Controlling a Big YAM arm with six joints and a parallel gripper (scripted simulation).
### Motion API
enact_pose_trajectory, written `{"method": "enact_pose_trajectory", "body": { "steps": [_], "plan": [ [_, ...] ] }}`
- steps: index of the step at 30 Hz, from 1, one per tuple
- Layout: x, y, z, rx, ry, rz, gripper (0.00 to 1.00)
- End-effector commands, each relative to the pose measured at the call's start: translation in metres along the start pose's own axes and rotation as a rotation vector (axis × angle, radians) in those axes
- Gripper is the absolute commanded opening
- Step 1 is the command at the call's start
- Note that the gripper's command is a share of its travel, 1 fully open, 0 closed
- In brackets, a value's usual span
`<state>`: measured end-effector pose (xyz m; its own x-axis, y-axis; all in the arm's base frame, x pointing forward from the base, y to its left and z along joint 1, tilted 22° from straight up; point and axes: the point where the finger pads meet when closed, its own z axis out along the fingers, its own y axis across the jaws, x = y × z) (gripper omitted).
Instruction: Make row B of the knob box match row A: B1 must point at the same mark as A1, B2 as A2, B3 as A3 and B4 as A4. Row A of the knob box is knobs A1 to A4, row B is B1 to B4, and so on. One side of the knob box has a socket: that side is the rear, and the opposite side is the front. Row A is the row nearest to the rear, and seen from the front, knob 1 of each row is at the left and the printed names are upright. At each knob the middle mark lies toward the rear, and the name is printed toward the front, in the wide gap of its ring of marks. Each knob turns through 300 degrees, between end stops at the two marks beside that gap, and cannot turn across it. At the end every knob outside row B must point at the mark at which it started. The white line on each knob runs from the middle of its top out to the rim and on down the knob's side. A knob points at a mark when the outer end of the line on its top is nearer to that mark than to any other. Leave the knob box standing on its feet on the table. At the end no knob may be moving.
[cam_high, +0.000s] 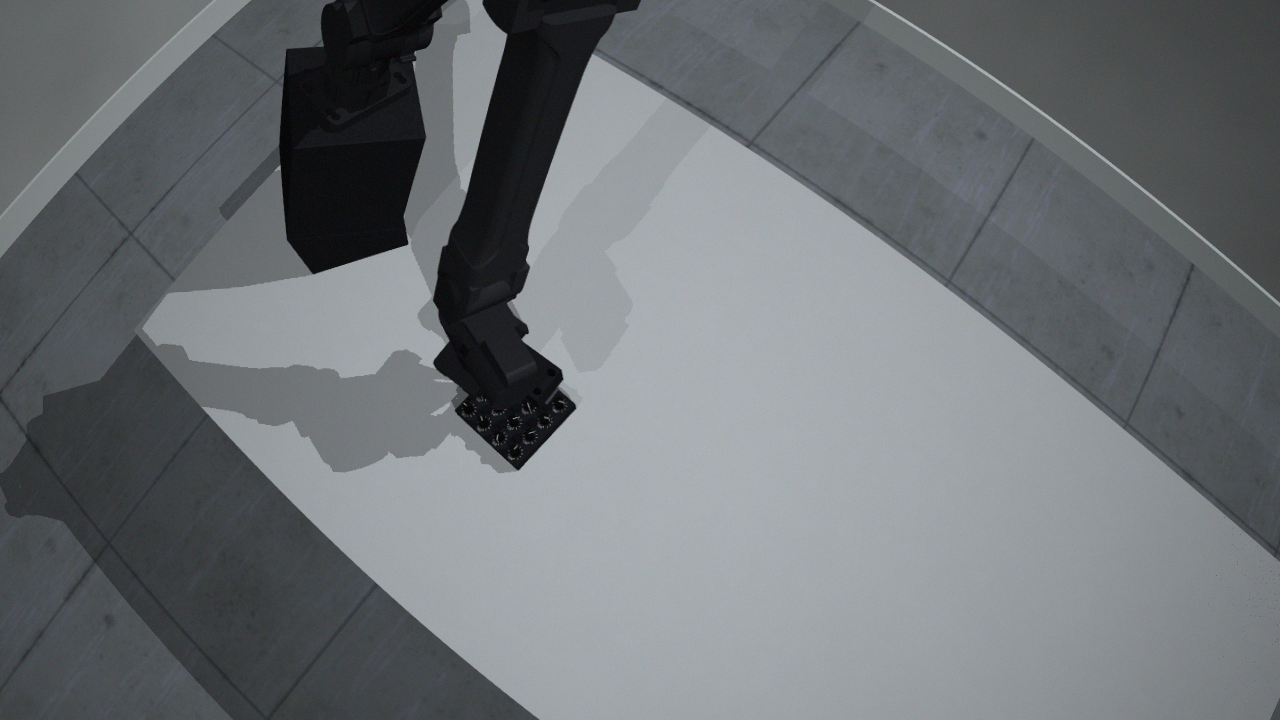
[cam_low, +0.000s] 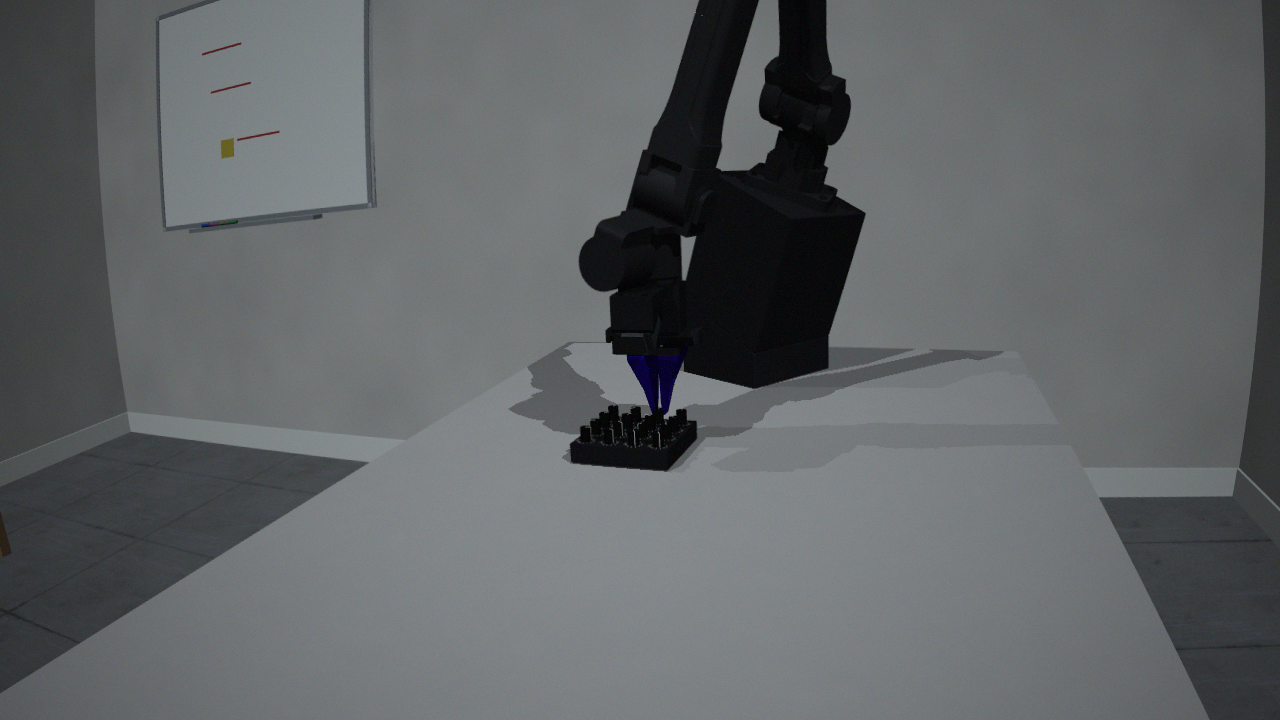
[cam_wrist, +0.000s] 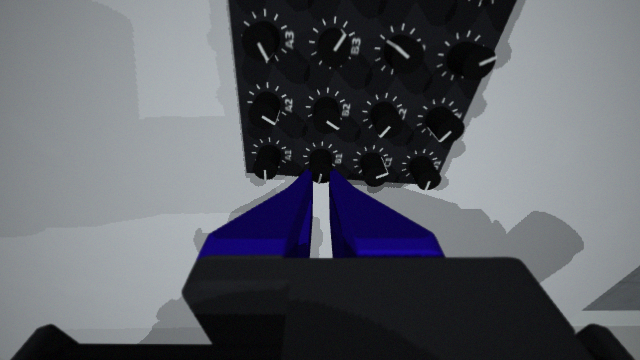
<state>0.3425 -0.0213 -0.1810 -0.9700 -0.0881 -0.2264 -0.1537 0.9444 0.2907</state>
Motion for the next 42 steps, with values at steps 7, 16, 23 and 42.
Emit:
{"method": "enact_pose_trajectory", "body": {
  "steps": [7, 16, 23, 42],
  "plan": [
    [-0.0062, 0.0022, 0.0035, -0.006, -0.011, -0.123, 0.07],
    [-0.0061, 0.0018, 0.0035, -0.004, -0.010, -0.122, 0.07],
    [-0.0060, 0.0013, 0.0033, -0.003, -0.010, -0.118, 0.18],
    [-0.0107, 0.0000, -0.0059, 0.002, -0.020, -0.116, 0.18]
  ]
}}
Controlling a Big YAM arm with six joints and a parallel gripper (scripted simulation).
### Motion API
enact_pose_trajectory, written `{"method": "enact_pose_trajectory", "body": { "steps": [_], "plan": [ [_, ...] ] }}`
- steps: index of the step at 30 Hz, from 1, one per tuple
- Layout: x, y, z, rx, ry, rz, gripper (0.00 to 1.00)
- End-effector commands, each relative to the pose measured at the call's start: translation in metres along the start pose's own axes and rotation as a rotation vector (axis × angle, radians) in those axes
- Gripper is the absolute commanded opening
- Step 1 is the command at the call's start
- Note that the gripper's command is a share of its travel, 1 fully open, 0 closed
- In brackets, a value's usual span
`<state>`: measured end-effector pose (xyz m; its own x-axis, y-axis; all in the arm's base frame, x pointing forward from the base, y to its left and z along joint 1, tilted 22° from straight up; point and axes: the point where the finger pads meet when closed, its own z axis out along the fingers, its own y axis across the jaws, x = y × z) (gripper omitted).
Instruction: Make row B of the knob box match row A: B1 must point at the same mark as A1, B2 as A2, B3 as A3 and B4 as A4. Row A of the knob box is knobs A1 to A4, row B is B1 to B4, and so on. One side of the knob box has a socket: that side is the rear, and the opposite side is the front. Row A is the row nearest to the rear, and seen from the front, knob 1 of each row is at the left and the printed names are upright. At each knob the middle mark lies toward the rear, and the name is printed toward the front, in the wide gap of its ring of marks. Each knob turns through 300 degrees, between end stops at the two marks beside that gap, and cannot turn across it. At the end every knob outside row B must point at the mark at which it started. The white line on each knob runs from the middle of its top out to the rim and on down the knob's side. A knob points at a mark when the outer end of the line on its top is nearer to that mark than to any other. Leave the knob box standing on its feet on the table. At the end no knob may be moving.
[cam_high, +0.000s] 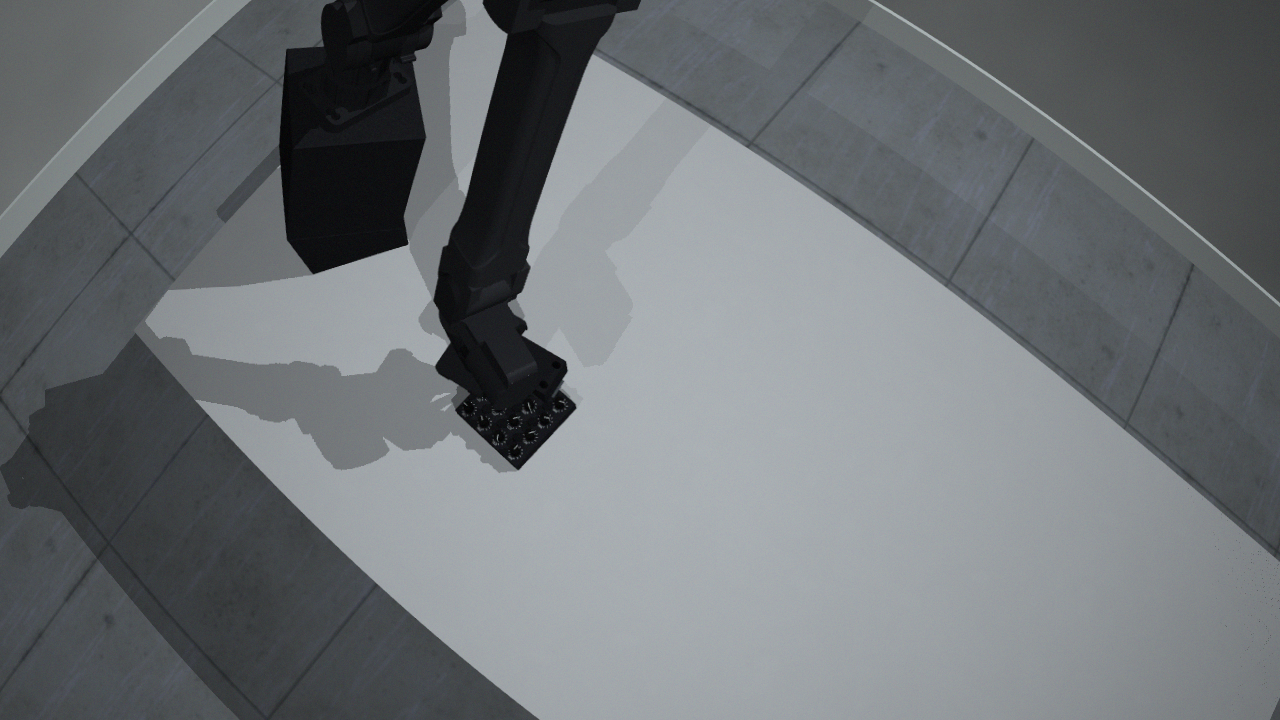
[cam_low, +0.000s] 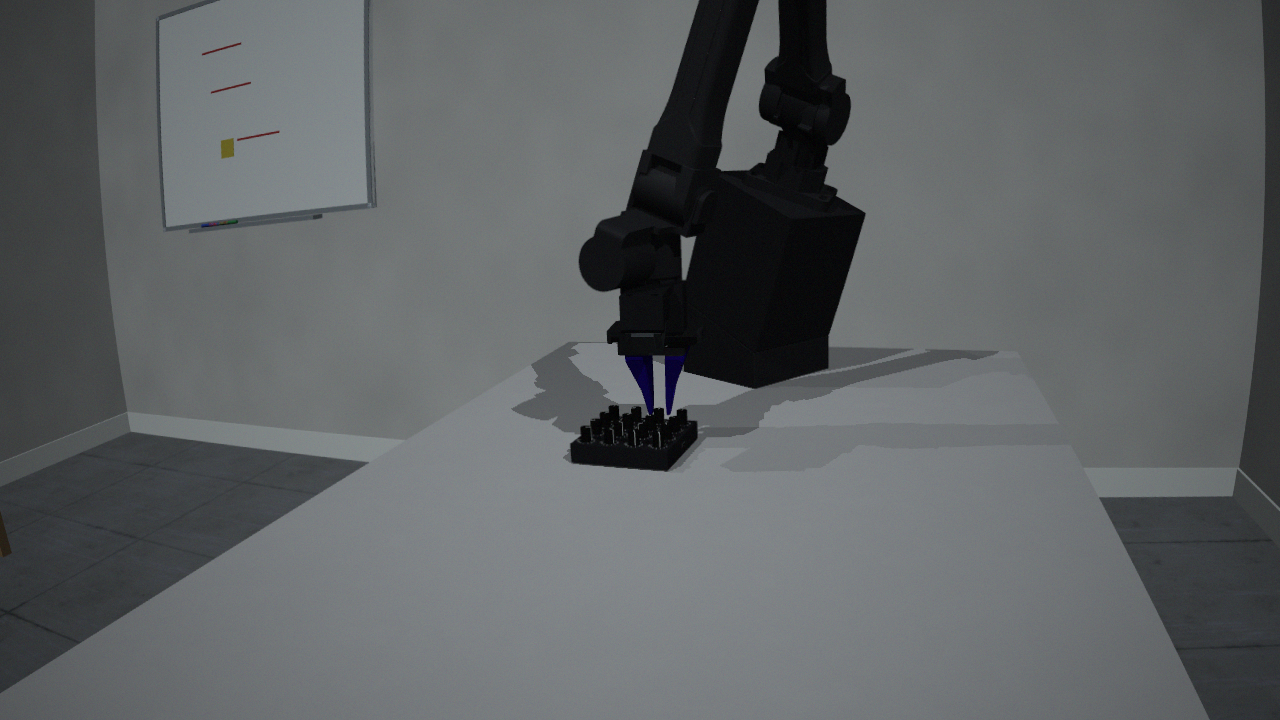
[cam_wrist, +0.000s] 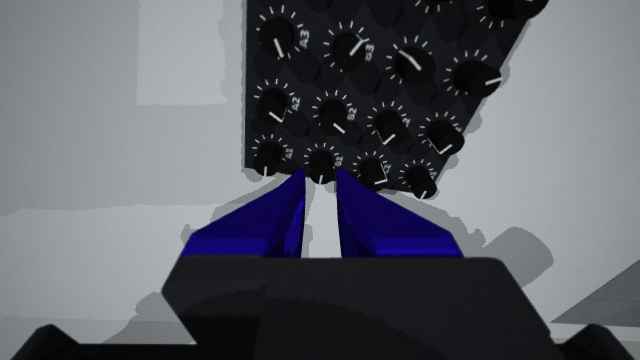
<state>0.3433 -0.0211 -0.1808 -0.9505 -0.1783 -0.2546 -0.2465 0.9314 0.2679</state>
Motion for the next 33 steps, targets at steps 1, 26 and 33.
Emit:
{"method": "enact_pose_trajectory", "body": {
  "steps": [1, 26, 33],
  "plan": [
    [-0.010, -0.002, -0.009, 0.005, -0.021, -0.015, 0.18],
    [-0.004, -0.001, -0.041, 0.000, -0.010, -0.012, 0.18],
    [-0.004, -0.001, -0.041, 0.000, -0.010, -0.012, 0.18]
  ]
}}
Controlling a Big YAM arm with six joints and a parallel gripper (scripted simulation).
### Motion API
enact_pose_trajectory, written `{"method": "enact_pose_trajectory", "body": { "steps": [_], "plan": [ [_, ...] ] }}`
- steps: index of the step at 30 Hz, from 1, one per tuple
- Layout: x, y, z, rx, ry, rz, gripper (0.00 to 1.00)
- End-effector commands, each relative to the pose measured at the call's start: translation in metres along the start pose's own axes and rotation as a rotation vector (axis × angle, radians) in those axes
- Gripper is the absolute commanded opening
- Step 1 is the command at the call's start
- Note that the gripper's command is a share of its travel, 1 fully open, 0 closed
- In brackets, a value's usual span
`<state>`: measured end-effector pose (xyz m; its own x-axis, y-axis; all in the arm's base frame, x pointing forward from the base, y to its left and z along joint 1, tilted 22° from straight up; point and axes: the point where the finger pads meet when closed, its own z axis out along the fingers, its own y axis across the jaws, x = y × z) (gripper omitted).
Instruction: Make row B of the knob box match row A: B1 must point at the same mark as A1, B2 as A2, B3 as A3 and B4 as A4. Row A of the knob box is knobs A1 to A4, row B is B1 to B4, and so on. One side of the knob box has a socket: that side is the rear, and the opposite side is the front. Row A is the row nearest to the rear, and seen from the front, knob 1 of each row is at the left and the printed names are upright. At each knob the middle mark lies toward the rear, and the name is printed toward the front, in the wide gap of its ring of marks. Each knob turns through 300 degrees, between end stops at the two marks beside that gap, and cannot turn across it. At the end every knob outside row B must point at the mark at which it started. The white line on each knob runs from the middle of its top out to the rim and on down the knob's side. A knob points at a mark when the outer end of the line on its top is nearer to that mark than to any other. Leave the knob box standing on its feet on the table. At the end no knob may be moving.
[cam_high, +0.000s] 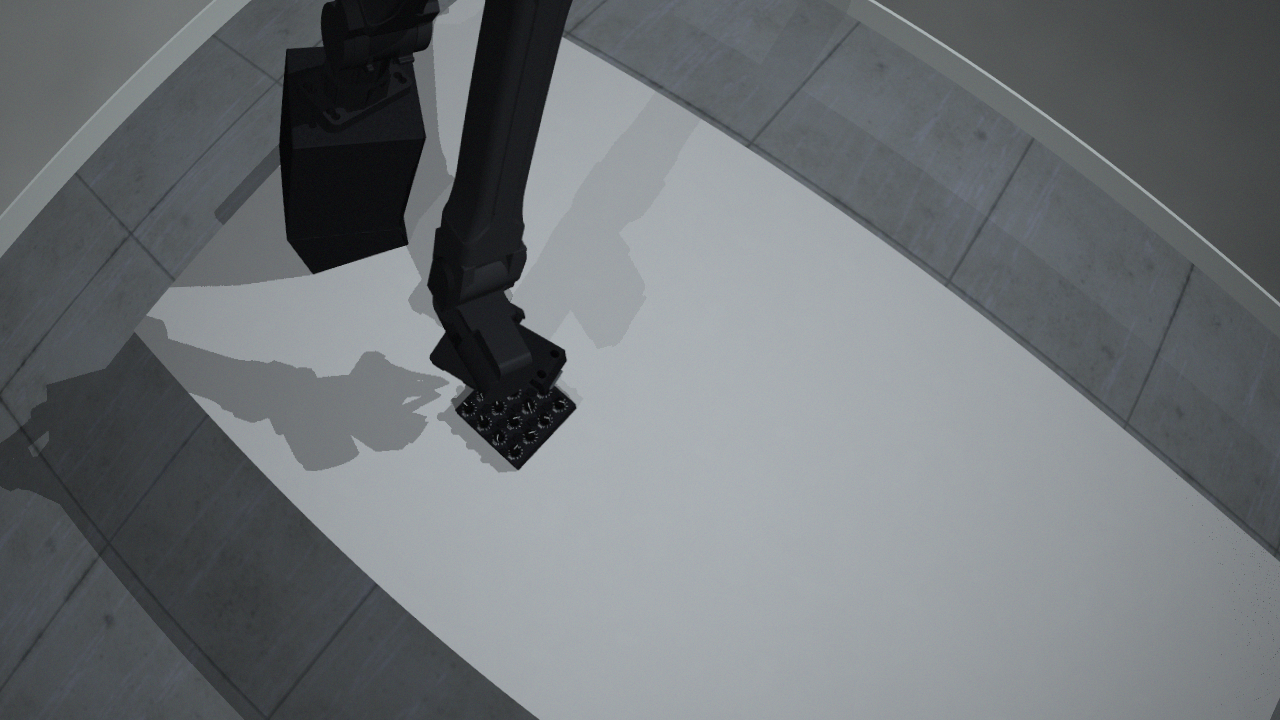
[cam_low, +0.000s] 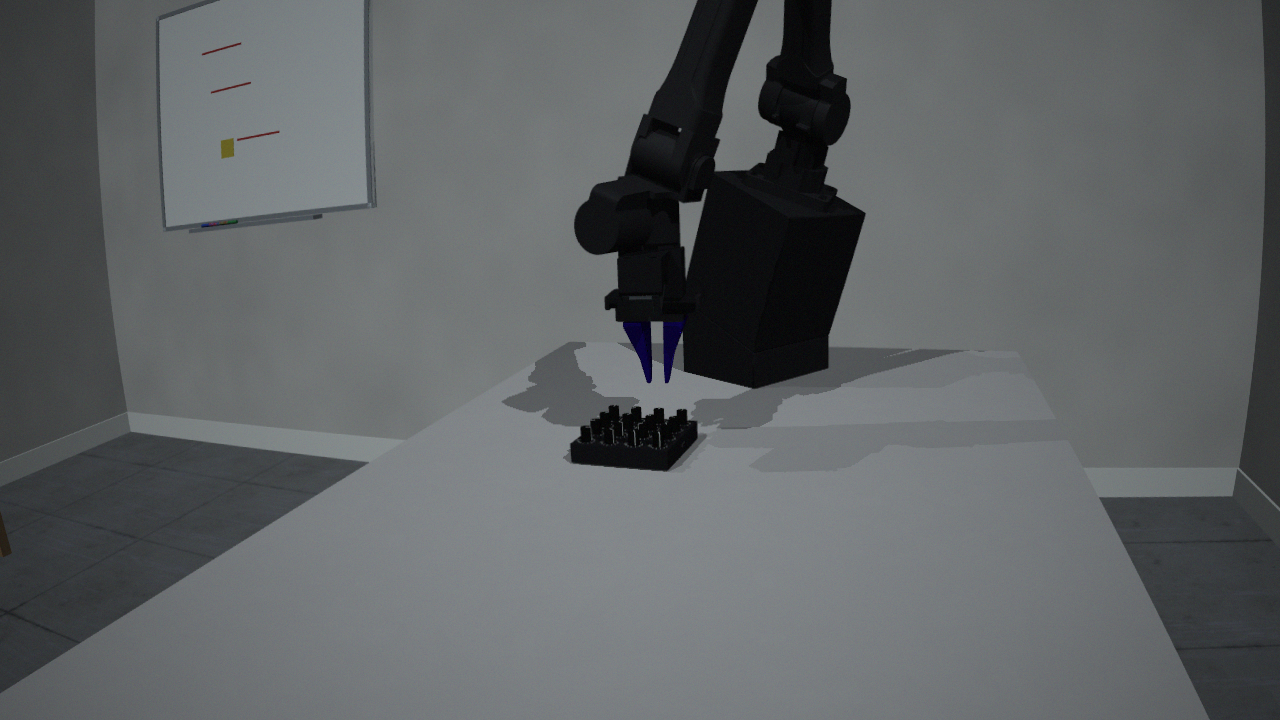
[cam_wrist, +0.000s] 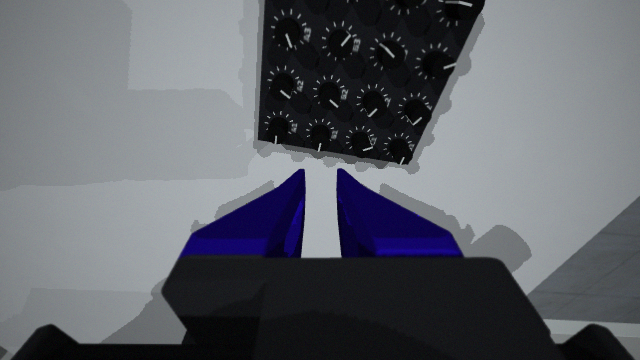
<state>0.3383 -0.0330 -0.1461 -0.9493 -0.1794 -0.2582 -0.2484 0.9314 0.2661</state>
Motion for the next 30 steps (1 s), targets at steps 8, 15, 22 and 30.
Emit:
{"method": "enact_pose_trajectory", "body": {
  "steps": [8, 15, 22, 30],
  "plan": [
    [-0.063, -0.009, -0.024, 0.009, -0.031, 0.159, 0.18],
    [-0.051, -0.008, -0.018, -0.008, 0.019, 0.248, 0.18],
    [-0.060, -0.011, -0.021, 0.000, -0.003, 0.239, 0.18],
    [-0.061, -0.011, -0.021, 0.000, -0.004, 0.236, 0.18]
  ]
}}
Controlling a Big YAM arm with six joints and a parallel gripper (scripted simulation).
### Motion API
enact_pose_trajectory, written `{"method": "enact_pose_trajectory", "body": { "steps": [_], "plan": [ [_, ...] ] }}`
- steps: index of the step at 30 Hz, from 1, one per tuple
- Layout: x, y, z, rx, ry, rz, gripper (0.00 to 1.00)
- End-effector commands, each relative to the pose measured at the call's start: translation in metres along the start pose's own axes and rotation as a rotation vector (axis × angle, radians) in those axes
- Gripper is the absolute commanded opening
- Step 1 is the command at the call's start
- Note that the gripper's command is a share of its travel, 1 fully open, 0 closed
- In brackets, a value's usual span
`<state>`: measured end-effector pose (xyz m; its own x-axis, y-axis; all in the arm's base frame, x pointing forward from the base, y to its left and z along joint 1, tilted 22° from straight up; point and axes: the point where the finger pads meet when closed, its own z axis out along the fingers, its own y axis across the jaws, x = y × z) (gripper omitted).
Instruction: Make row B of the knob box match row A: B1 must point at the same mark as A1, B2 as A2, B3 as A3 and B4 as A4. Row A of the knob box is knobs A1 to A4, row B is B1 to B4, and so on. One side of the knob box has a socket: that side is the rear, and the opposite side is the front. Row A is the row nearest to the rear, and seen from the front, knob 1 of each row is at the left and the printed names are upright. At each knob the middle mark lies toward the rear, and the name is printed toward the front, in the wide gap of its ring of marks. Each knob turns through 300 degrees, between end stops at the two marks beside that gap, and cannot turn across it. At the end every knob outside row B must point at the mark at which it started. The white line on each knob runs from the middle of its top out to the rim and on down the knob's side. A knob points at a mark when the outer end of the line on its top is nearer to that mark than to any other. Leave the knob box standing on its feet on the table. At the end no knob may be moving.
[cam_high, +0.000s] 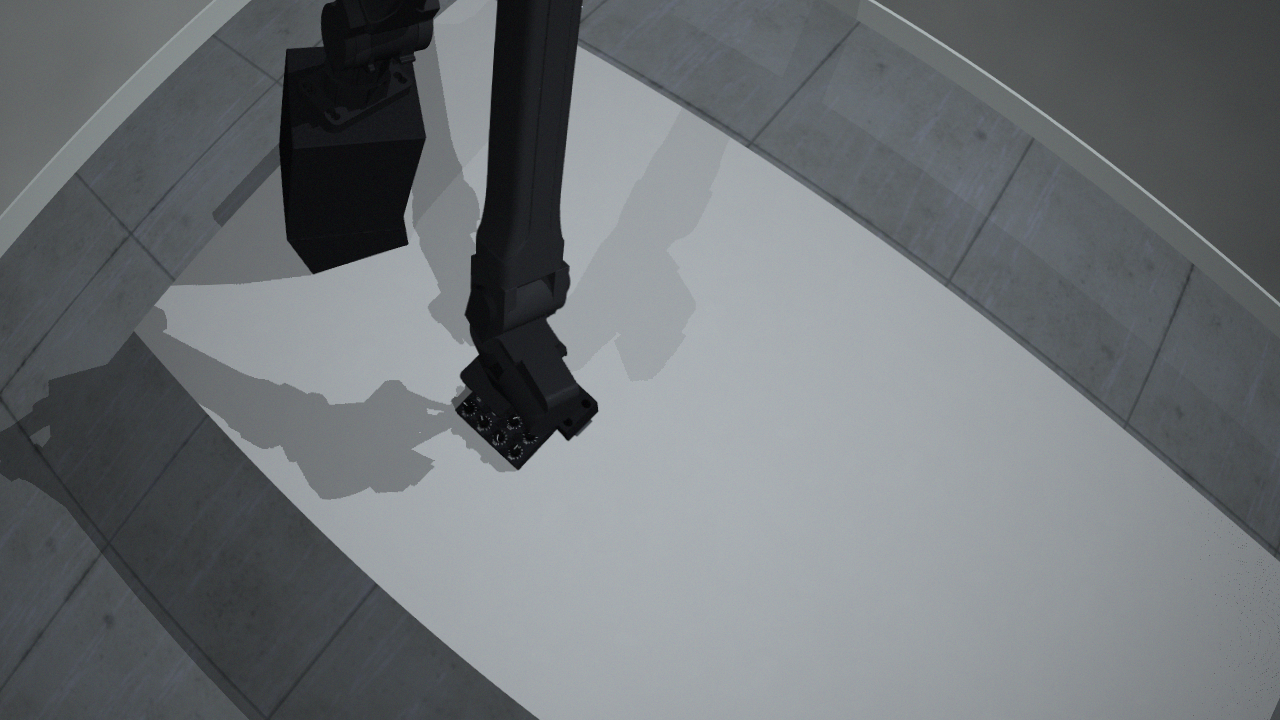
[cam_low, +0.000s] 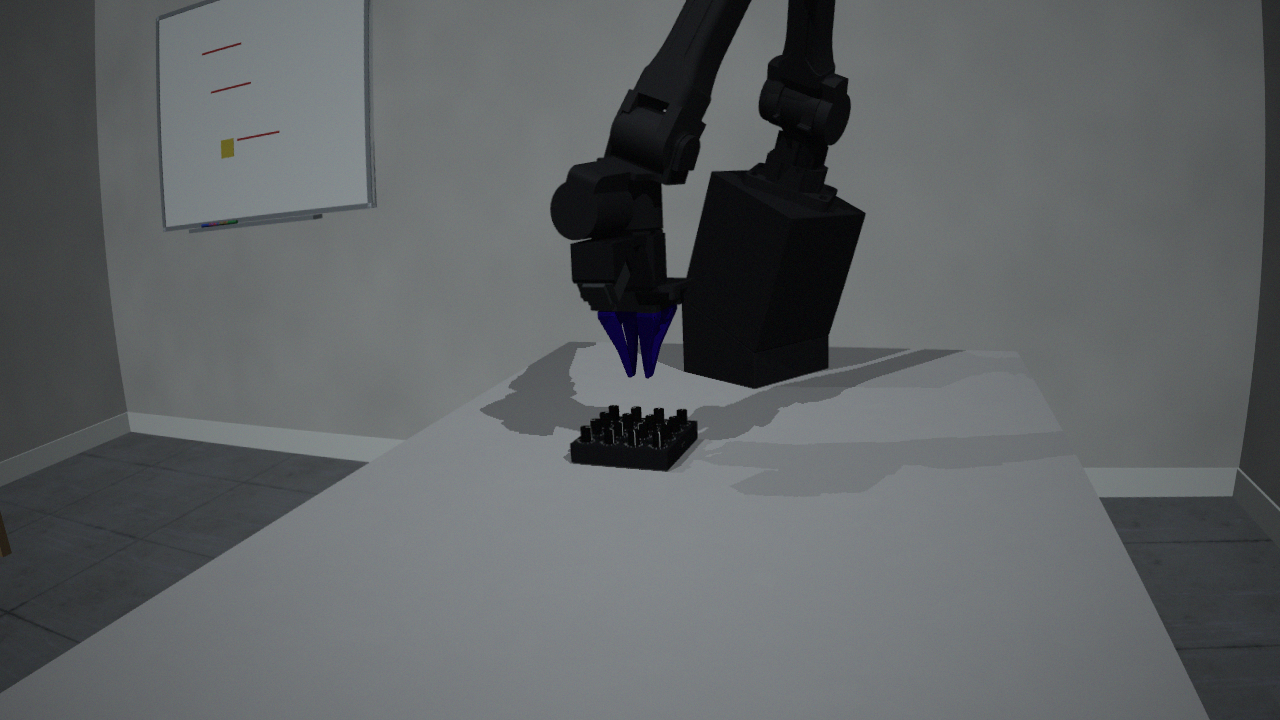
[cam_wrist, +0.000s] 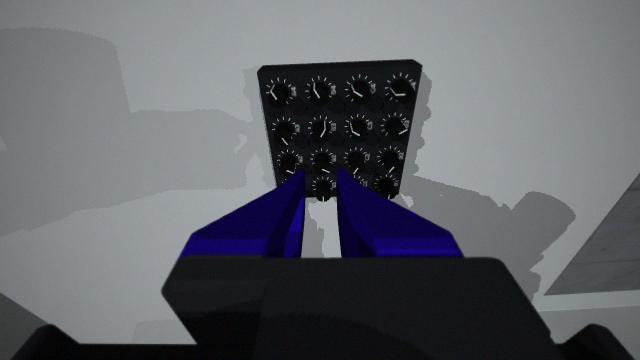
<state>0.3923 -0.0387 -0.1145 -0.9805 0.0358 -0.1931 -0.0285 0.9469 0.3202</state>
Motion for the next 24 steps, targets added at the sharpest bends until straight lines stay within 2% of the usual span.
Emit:
{"method": "enact_pose_trajectory", "body": {
  "steps": [1, 24],
  "plan": [
    [-0.0024, -0.0004, -0.0005, 0.003, -0.002, 0.009, 0.18],
    [-0.0017, -0.0003, 0.0030, 0.002, 0.001, 0.008, 0.18]
  ]
}}
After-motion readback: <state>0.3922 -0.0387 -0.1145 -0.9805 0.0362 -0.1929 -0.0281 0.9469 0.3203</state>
